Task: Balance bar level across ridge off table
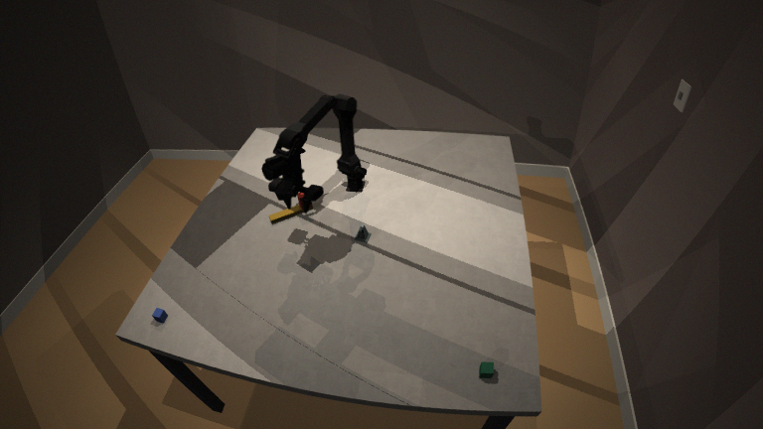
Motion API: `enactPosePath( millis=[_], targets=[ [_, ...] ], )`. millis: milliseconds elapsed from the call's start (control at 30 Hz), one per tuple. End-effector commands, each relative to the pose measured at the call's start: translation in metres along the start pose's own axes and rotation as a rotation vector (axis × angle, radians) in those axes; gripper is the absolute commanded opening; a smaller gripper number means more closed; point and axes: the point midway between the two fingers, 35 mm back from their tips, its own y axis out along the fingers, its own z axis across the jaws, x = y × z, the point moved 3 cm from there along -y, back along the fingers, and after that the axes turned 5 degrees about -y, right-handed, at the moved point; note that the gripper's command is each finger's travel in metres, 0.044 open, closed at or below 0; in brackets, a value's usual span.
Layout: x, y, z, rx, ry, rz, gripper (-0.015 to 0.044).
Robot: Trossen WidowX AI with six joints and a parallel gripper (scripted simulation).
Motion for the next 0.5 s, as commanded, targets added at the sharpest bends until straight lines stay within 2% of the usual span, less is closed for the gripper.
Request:
enactPosePath(
  millis=[0, 467],
  targets=[
    [-0.005, -0.005, -0.016, -0.016, 0.103, 0.029, 0.0315],
    [-0.039, -0.027, -0.068, -0.057, 0.494, 0.127, 0.0315]
  ],
)
